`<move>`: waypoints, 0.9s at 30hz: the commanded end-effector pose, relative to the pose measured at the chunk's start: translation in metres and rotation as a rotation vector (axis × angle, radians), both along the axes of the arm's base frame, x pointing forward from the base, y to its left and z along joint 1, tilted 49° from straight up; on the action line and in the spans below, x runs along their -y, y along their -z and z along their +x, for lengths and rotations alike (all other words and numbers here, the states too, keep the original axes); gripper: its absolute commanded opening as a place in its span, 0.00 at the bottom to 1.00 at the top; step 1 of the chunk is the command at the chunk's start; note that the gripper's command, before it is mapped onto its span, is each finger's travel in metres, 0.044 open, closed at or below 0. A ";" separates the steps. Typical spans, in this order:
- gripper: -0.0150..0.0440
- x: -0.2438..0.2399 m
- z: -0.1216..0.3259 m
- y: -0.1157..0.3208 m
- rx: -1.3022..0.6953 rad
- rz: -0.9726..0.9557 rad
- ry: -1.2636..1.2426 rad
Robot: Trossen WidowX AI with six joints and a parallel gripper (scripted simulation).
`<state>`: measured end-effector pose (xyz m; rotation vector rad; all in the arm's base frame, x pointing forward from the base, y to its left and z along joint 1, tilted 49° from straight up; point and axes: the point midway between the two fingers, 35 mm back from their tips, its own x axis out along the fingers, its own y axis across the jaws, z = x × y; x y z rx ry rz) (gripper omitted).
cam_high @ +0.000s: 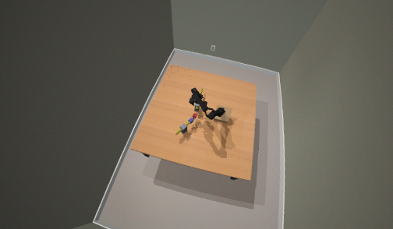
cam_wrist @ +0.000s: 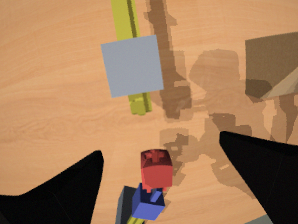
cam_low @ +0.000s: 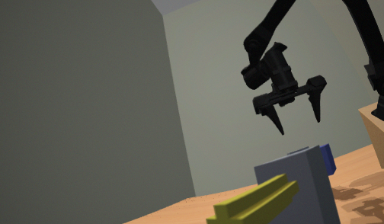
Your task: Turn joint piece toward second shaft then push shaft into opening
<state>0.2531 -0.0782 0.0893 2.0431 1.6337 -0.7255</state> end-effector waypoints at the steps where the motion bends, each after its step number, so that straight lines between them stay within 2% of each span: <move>1: 1.00 -0.001 0.000 0.001 -0.058 0.020 0.052; 7: 1.00 -0.004 0.001 0.004 -0.059 0.019 0.052; 21: 1.00 -0.054 0.013 0.049 -0.057 0.021 0.052; 27: 1.00 -0.060 0.013 0.053 -0.057 0.023 0.051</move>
